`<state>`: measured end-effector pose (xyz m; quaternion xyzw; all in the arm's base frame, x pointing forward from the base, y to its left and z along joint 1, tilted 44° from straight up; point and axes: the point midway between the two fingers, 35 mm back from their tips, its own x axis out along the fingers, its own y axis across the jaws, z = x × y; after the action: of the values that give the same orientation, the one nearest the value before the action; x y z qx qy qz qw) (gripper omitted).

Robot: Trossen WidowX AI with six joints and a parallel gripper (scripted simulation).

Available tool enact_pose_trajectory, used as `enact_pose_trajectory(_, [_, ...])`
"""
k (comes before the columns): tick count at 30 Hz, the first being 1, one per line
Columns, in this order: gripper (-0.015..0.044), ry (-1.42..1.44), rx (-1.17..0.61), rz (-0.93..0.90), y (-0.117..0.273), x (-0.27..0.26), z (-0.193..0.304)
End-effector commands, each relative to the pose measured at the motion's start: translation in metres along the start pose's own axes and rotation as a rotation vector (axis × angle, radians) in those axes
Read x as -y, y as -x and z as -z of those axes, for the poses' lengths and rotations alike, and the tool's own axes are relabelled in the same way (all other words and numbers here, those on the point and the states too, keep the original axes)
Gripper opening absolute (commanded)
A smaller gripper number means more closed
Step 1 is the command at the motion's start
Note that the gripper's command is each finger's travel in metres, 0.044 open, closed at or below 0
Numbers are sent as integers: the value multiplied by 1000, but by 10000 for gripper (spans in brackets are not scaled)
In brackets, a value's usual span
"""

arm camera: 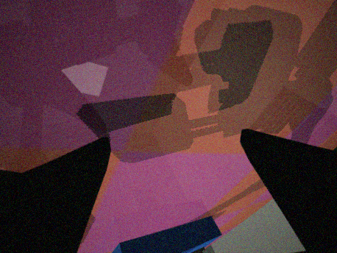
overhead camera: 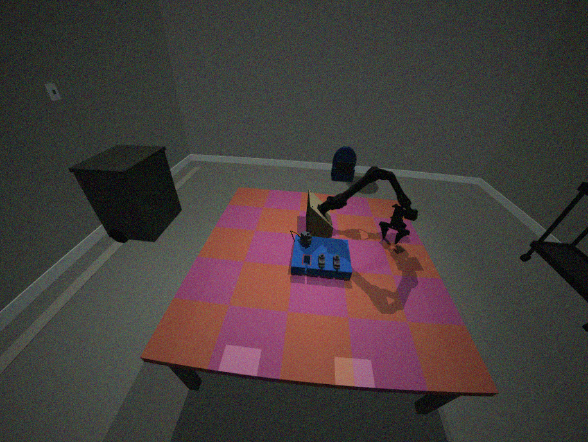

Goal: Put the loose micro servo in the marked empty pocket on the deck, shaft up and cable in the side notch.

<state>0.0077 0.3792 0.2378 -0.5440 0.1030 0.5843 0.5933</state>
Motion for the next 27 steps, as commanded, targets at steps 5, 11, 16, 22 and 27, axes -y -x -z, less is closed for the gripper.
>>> enact_pose_trajectory(5, [440, -106, -52, -3, -14, 15, 21])
enact_pose_trajectory(11, [440, -191, -97, -1, -26, 27, 39])
enact_pose_trajectory(16, [440, -297, -151, -12, -39, 36, 61])
enact_pose_trajectory(22, [440, -364, -187, -11, -48, 44, 75])
enact_pose_trajectory(27, [440, -474, -240, -17, -60, 52, 98])
